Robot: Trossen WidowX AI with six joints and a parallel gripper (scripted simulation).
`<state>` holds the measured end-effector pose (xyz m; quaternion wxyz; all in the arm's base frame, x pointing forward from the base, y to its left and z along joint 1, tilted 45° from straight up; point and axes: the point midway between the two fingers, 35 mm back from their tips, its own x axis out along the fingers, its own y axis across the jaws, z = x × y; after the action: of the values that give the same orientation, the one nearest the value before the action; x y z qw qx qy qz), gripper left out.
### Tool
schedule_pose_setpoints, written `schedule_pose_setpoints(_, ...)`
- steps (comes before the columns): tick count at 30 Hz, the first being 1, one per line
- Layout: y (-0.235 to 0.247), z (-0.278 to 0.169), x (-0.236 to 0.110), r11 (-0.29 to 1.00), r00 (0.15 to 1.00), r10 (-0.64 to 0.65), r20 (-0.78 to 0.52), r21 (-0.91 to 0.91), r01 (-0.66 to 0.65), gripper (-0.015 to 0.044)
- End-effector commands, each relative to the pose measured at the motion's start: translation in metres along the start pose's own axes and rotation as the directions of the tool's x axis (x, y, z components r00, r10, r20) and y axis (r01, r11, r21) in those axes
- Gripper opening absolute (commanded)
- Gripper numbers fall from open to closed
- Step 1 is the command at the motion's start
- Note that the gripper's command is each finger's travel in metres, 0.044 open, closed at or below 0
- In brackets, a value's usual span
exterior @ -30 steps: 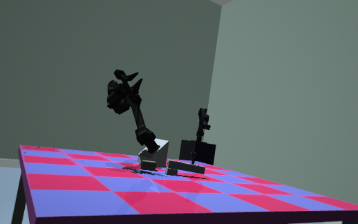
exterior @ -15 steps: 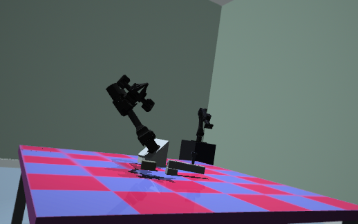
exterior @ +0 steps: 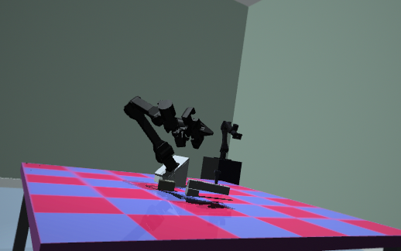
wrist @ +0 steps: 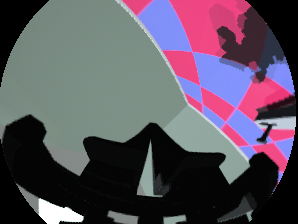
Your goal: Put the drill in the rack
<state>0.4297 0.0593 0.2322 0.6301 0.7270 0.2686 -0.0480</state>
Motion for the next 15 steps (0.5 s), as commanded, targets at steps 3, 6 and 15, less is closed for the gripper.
schedule_pose_setpoints(3, -0.096, -0.014, 0.043, 0.886, 0.894, -0.417, 0.163, -0.148, 0.44, 0.0)
schedule_pose_setpoints(6, -0.136, -0.02, 0.047, 0.752, 0.785, -0.566, 0.253, -0.232, 0.617, 0.0)
schedule_pose_setpoints(15, -0.231, -0.031, 0.016, -0.091, 0.27, -0.696, 0.665, -0.454, 0.886, 0.0)
